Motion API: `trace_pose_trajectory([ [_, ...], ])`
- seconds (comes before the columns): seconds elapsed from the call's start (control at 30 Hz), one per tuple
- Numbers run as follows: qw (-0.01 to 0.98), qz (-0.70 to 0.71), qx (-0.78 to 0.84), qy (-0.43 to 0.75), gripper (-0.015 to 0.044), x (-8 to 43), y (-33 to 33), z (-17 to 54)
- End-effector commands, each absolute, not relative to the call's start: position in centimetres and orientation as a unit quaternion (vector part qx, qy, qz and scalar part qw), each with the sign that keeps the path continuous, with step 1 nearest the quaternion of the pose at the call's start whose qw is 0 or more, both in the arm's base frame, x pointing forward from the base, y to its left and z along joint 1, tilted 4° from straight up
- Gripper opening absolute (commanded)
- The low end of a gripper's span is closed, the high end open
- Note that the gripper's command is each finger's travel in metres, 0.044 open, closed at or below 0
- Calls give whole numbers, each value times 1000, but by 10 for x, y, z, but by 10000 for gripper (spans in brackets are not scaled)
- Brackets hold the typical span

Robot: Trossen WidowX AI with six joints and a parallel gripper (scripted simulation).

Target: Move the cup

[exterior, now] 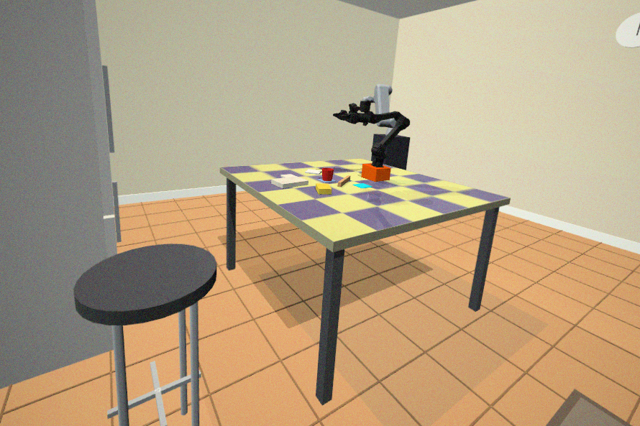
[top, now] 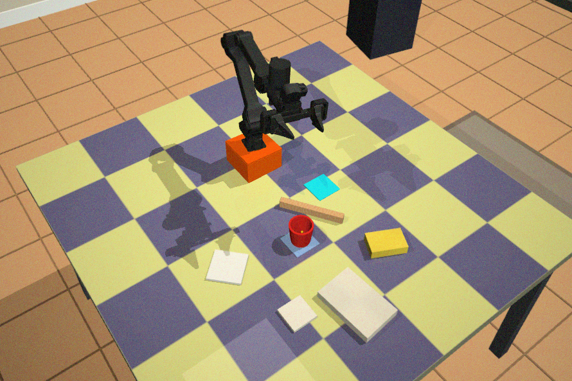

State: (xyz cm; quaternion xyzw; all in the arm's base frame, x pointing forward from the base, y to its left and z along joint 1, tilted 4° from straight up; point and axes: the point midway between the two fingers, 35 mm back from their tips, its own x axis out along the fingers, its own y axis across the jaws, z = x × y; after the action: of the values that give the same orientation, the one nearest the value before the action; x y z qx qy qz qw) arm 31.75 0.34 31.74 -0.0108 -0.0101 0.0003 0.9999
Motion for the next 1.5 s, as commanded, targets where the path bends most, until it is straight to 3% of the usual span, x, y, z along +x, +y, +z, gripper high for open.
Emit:
trace_pose_trajectory([
  [0.0, 1000, 0, -6, -4, 374, 319, 3, 315],
  [0.3, 927, -71, 235, 283, 148, 373, -1, 206],
  [0.57, 727, -260, 407, 488, 148, 372, -7, 103],
  [0.77, 545, -426, 458, 559, 148, 342, -9, 48],
  [1.47, 539, -431, 458, 560, 148, 339, -8, 31],
])
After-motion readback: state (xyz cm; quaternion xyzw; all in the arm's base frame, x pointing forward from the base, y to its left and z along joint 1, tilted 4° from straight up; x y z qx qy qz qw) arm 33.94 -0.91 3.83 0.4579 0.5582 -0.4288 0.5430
